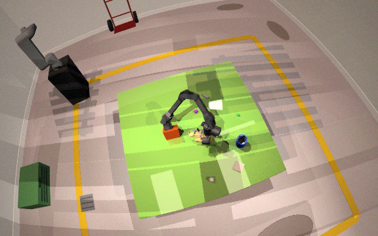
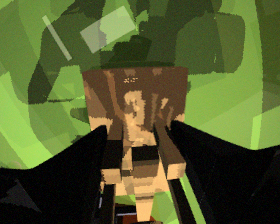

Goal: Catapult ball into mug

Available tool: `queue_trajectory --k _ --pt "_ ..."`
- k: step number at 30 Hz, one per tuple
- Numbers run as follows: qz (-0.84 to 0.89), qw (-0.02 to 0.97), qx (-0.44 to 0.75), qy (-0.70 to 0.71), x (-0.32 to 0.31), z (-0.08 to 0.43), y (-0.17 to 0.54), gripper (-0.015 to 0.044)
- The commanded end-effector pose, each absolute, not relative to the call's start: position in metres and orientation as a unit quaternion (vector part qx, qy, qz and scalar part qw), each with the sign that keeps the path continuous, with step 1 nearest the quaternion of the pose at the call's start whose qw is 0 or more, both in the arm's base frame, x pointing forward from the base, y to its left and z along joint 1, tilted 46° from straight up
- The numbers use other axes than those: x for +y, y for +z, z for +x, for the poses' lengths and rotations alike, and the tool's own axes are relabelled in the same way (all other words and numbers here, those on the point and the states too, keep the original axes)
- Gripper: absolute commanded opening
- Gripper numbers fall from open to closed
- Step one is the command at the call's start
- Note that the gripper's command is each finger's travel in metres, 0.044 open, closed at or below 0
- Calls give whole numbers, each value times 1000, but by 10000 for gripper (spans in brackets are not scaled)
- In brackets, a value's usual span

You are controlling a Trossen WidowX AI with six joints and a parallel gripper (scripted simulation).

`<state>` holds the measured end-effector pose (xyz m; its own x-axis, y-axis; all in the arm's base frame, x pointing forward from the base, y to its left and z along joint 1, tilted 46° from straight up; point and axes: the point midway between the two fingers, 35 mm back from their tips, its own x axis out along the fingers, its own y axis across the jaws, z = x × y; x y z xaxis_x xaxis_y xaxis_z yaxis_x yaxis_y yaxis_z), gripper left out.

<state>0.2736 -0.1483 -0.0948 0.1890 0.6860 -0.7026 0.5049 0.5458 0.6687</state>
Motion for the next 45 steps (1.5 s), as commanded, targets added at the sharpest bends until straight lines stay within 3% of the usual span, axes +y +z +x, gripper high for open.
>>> queue_trajectory --k 1,32,45 --pt "470 610 634 73 -145 274 -99 0" --pt "467 610 635 74 -120 281 -123 0" --pt "467 610 635 74 -120 281 -123 341"
